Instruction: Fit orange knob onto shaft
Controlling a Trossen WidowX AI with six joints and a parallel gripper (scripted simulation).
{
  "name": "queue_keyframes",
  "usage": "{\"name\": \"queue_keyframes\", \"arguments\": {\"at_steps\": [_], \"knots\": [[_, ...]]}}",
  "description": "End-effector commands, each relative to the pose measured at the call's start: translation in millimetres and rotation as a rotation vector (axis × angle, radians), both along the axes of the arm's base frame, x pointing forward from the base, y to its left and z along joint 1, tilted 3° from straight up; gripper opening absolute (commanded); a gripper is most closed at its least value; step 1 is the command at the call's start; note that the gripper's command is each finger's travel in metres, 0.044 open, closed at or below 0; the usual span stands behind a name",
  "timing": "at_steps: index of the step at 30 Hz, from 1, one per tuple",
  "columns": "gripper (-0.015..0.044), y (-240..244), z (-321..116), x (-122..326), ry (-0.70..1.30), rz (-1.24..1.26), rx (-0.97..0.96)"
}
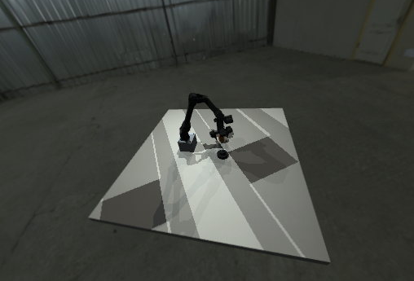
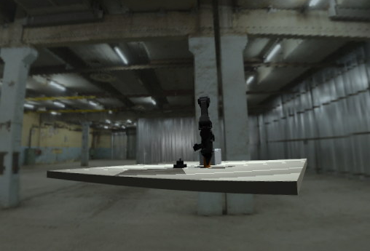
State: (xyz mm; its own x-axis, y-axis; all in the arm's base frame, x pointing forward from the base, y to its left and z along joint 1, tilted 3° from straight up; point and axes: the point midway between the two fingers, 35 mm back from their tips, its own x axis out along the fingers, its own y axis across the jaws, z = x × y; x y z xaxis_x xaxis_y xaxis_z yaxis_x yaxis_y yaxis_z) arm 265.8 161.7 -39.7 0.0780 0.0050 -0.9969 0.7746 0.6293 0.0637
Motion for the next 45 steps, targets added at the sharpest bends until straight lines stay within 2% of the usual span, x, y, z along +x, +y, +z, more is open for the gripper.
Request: {"name": "queue_keyframes", "arguments": {"at_steps": [1,11,16,22,45], "knots": [[0.0440,-1,-4,-1,0.001,0.005,-0.005],[0.0177,-1,-4,-1,0.001,0.005,-0.005],[0.0144,-1,-4,-1,0.001,0.005,-0.005],[0.0000,0,5,0,0.001,0.005,-0.005],[0.0000,5,75,2,0.000,0.005,-0.004]]}}
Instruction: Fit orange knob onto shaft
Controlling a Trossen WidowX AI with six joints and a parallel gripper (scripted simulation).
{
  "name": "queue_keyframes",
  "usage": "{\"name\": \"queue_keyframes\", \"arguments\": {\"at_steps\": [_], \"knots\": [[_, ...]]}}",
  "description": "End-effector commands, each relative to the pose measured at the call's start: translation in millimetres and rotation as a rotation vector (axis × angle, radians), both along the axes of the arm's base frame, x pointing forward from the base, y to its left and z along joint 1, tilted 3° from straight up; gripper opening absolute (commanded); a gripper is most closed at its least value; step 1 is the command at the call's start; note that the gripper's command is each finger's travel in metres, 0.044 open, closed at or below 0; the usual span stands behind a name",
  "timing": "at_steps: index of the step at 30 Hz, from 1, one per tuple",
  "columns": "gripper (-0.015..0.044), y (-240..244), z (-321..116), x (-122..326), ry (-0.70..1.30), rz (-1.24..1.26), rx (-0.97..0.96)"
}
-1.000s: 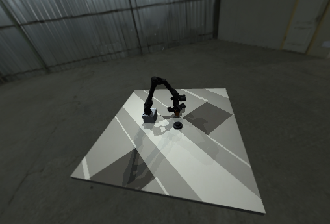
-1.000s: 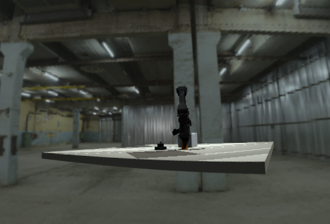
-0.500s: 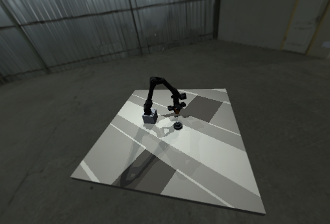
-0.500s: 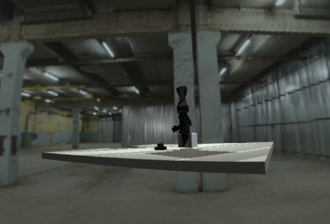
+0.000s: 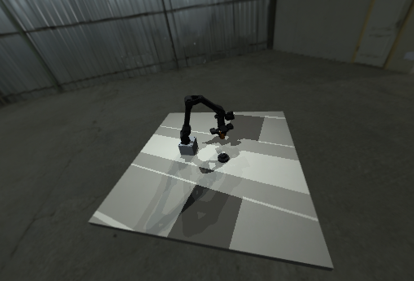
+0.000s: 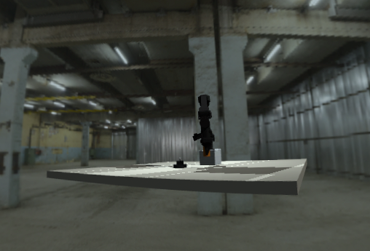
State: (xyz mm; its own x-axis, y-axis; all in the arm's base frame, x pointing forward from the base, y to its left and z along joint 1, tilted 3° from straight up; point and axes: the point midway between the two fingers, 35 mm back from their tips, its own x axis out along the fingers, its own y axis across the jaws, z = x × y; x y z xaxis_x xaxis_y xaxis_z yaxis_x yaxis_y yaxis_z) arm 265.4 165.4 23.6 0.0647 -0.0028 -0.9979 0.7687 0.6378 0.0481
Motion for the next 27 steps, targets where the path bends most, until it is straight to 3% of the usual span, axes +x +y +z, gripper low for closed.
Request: {"name": "queue_keyframes", "arguments": {"at_steps": [1,19,27], "knots": [[0.0000,1,14,2,-0.013,-0.005,0.005],[0.0000,1,71,-5,-0.013,-0.005,0.005],[0.0000,-8,70,1,-0.013,-0.005,0.004]]}}
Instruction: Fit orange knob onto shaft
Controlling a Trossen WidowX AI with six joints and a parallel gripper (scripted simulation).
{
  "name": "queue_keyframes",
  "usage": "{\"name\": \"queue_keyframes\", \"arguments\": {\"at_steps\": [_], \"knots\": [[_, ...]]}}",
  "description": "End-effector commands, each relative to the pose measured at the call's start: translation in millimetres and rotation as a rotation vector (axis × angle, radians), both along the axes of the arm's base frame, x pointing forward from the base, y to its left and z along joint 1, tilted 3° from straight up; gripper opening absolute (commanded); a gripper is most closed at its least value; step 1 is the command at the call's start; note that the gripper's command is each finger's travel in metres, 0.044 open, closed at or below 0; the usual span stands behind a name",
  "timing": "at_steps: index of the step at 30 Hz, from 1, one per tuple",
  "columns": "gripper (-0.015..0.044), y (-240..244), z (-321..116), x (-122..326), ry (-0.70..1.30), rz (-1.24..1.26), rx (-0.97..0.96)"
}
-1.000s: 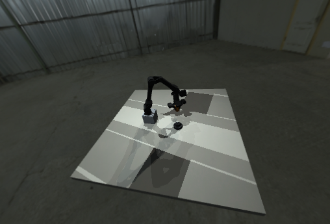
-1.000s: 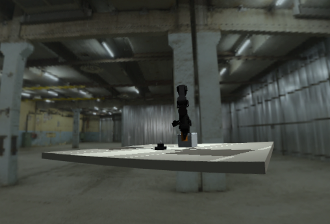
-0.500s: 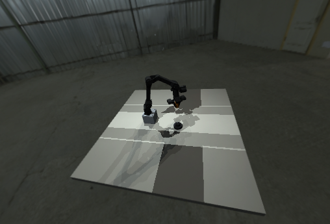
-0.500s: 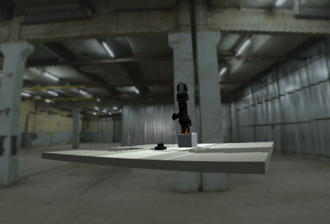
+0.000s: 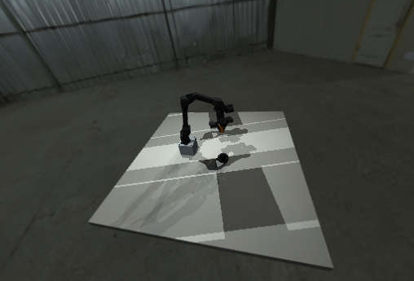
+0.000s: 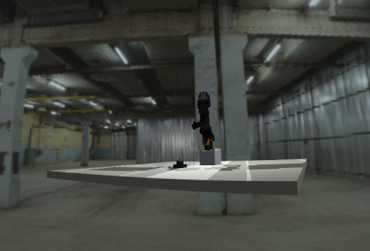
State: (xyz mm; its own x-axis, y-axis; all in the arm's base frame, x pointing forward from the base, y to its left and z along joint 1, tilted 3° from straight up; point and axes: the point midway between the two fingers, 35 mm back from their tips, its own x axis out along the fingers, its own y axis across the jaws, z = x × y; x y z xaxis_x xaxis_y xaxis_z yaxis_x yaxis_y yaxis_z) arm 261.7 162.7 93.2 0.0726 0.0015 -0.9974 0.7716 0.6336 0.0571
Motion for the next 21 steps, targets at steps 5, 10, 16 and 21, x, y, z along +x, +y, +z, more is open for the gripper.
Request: {"name": "queue_keyframes", "arguments": {"at_steps": [5,10,16,21], "knots": [[0.0000,-18,-4,13,-0.005,0.000,-0.002],[0.0000,-31,-7,20,-0.008,0.003,0.002],[0.0000,-47,-11,28,-0.010,0.005,0.003],[0.0000,-61,-16,34,-0.010,0.004,0.001]]}}
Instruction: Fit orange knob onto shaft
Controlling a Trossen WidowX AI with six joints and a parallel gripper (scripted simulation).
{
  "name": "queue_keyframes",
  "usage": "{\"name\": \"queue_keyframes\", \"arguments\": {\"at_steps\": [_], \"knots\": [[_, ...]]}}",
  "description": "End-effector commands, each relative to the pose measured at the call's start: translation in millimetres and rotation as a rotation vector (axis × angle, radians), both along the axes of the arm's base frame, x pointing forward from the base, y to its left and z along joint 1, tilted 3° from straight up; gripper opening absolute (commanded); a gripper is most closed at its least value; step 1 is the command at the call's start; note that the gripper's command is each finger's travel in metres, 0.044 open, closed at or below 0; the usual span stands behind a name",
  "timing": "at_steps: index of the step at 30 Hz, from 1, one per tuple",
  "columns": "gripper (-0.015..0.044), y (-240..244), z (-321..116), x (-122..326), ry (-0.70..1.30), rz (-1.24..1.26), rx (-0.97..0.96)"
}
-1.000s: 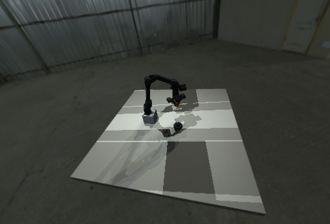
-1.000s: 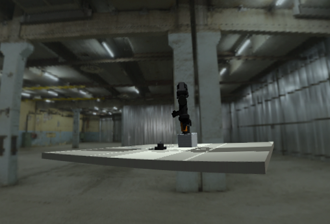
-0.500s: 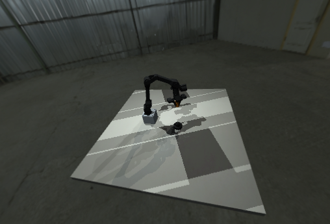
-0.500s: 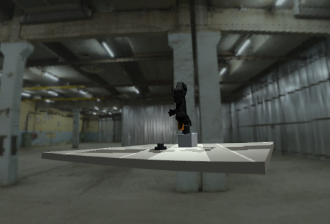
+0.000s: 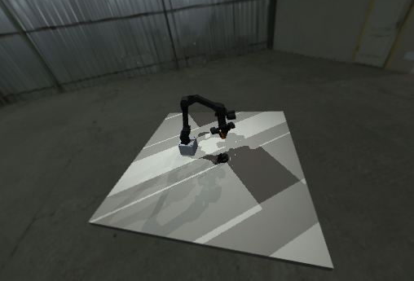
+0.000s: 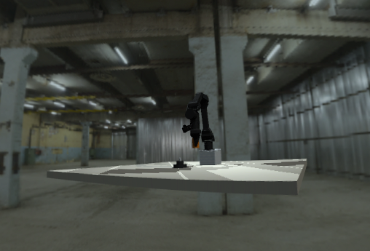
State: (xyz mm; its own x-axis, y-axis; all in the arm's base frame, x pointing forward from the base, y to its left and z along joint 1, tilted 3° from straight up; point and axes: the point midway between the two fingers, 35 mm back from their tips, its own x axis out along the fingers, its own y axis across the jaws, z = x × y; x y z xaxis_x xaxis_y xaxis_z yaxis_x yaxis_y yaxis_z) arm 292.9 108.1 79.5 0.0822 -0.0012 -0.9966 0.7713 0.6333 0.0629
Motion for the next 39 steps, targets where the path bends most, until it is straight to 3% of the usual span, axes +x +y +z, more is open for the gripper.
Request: {"name": "queue_keyframes", "arguments": {"at_steps": [1,39], "knots": [[0.0000,-9,-3,4,-0.001,0.004,0.003],[0.0000,-113,-32,26,0.000,-0.029,-0.009]]}}
